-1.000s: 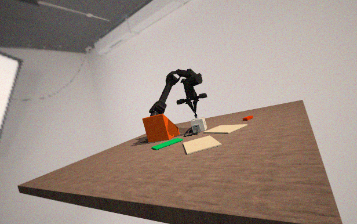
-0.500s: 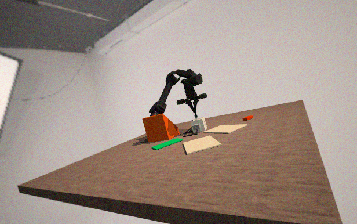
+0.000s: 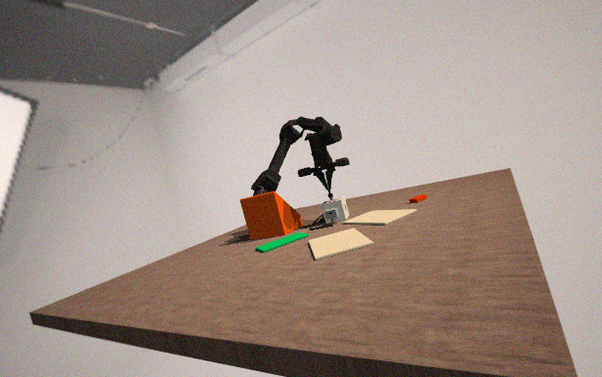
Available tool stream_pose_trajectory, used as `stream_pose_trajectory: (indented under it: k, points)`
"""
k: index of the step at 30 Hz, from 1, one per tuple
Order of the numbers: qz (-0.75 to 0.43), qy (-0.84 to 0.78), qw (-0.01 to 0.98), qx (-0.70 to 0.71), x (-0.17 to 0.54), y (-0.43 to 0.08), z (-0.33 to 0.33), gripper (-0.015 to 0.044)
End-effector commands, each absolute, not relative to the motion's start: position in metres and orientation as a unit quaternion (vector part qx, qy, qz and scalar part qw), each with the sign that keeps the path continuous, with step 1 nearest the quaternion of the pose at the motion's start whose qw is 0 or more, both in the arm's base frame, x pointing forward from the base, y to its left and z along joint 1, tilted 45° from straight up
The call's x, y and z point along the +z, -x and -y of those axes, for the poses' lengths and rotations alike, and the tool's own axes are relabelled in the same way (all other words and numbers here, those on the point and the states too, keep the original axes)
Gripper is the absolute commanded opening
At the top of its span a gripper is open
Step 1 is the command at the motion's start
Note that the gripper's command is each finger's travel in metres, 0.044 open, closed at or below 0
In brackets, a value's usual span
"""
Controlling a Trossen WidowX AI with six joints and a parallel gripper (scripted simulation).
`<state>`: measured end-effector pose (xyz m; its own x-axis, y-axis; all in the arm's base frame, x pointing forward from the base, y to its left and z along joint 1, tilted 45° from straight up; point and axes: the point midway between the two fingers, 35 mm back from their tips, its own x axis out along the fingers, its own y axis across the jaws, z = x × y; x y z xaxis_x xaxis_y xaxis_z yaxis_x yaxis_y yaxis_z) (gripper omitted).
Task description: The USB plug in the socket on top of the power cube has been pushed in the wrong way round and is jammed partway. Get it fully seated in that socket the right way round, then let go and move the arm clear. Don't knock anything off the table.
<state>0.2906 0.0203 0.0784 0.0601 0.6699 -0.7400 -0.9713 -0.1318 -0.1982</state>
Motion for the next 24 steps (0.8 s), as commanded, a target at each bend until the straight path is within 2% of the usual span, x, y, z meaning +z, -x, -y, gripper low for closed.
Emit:
stream_pose_trajectory:
  k: [1,24]
  points:
    - [-0.205,0.372,0.626,0.653,0.0783,-0.2907,-0.0201,0.0000]
    - [-0.205,0.372,0.627,0.653,0.0763,-0.2909,-0.0221,0.0000]
